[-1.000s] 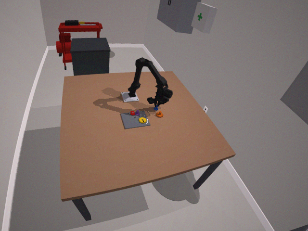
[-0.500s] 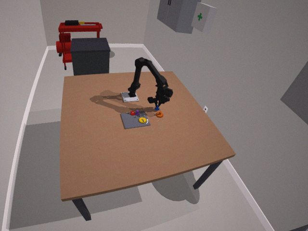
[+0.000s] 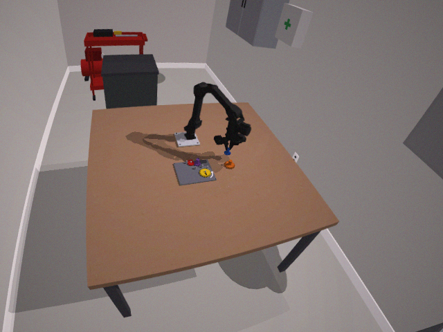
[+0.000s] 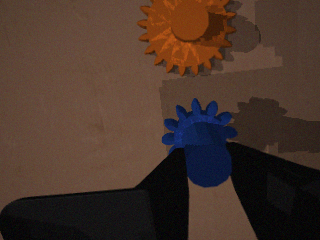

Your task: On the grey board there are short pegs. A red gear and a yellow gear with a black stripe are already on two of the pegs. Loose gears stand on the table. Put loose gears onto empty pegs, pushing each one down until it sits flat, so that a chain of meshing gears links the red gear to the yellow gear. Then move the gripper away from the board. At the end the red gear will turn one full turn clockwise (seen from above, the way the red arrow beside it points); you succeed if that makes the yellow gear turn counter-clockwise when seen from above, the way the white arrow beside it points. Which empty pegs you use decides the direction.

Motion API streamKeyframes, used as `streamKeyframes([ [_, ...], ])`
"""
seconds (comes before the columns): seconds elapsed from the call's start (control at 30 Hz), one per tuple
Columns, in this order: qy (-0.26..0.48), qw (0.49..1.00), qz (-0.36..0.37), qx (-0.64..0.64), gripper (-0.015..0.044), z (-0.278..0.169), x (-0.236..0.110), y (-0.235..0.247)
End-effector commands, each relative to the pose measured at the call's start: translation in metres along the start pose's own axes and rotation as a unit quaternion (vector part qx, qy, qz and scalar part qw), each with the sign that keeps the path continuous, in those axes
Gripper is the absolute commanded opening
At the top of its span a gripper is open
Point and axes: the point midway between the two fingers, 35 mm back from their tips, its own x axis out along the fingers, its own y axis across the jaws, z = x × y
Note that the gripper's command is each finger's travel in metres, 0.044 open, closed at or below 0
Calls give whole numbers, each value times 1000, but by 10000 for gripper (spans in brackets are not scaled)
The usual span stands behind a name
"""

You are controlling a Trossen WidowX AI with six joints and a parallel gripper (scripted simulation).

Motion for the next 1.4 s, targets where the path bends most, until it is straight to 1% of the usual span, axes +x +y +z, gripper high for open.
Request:
streamKeyframes([
  [0.0,0,1000,0,-1,0,0,-8,1],
  [1.37,16,1000,-8,-22,0,-13,-91,5],
])
